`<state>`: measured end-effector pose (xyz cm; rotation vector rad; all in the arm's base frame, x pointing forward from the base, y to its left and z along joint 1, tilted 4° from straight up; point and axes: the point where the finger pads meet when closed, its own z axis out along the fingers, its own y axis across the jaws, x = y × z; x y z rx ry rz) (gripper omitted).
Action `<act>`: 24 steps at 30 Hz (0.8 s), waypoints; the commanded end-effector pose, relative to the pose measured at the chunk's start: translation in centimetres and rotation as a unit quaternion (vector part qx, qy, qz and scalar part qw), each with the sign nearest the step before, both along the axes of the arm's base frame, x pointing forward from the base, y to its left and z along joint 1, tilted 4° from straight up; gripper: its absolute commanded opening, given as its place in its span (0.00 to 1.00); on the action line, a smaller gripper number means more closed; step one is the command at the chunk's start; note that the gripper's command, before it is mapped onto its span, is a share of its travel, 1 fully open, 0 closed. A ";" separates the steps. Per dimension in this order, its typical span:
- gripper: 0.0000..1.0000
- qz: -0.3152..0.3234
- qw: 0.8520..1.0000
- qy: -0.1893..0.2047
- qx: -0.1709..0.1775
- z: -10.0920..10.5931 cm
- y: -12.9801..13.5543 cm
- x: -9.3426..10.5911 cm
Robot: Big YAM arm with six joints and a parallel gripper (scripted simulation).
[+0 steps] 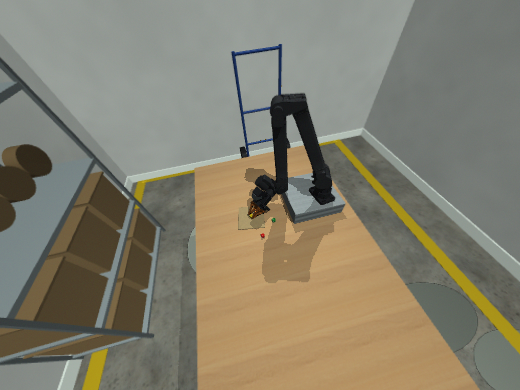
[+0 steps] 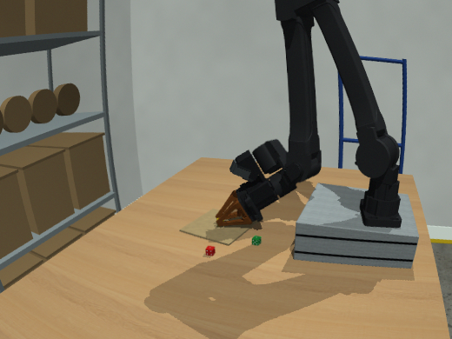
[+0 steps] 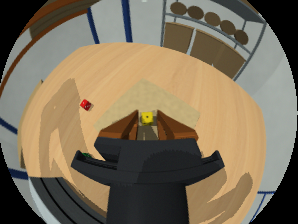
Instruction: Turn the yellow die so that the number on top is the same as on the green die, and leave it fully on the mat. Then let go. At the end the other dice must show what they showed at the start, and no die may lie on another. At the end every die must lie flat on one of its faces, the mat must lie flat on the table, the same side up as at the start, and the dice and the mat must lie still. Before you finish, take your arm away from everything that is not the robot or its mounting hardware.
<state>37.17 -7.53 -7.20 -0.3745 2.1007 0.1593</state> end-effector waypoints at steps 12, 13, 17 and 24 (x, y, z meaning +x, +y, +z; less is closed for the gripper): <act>0.29 0.000 1.000 -0.018 -0.012 0.8 -0.9 0.7; 0.29 0.000 1.000 -0.015 -0.011 1.0 -0.8 0.4; 0.29 0.000 1.000 -0.010 -0.008 1.3 -0.8 -0.8; 0.29 0.000 1.000 -0.010 -0.008 2.3 -1.3 -2.4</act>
